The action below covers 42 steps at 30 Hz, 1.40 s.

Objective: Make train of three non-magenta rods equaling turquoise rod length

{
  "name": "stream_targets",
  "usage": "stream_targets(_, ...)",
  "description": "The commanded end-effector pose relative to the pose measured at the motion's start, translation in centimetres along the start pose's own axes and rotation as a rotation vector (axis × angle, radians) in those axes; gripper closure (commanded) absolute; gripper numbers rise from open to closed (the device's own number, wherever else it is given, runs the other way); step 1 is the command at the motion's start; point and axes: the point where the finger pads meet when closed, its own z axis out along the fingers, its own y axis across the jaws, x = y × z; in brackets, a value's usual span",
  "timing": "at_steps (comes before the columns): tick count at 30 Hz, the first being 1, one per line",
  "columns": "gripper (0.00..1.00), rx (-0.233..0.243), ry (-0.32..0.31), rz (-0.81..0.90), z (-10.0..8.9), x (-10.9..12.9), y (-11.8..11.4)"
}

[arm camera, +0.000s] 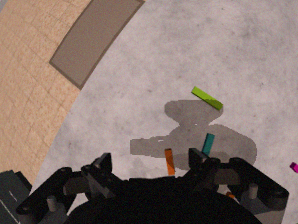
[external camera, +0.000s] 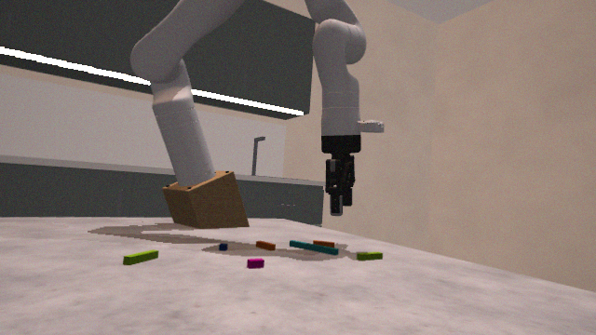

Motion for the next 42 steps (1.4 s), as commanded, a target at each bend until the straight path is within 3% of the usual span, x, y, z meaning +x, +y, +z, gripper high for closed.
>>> stream_targets(1, 0.00, -0.019, 0.013, 0.068, -0.4, -1.4, -0.4)
stream_targets(15, 0.00, -0.118, 0.016, 0.502, -0.9, -10.4, 1.5)
stream_targets(29, 0.00, -0.171, 0.024, 0.650, -1.6, -14.0, 2.8)
stream_targets(42, 0.00, -0.178, 0.027, 0.676, -1.7, -14.5, 3.1)
